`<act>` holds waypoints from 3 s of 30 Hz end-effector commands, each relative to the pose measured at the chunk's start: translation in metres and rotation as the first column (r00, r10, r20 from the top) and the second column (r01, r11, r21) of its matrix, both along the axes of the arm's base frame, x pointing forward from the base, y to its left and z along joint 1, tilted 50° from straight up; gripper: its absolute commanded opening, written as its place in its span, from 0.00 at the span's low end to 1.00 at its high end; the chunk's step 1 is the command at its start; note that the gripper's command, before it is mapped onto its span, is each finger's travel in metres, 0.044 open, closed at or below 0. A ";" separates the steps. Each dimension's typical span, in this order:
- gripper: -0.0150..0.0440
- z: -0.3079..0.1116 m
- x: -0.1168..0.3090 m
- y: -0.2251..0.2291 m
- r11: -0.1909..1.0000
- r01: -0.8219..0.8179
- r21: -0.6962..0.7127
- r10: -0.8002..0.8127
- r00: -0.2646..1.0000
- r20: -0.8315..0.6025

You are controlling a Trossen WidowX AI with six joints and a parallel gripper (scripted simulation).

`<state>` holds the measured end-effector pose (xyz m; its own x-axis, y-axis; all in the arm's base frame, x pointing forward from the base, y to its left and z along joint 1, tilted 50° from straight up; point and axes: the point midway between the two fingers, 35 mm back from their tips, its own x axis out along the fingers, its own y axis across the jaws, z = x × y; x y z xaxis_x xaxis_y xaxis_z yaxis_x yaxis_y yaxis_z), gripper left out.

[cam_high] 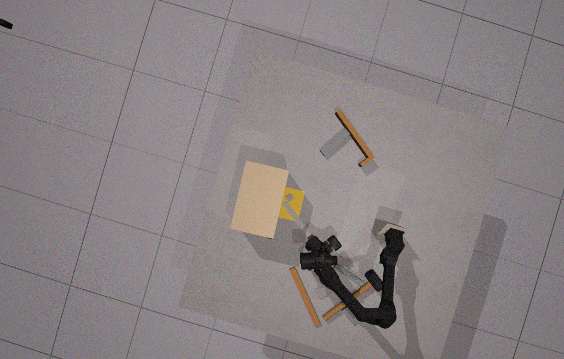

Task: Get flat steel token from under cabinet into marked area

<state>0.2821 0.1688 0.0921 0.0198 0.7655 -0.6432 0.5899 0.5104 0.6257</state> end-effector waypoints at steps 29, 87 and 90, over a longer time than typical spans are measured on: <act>0.25 0.016 -0.009 -0.016 0.999 0.040 -0.006 -0.040 0.998 -0.050; 0.25 0.073 -0.005 0.032 0.993 0.115 -0.007 -0.115 0.984 -0.138; 0.25 0.076 -0.005 0.034 0.993 0.115 -0.007 -0.115 0.984 -0.138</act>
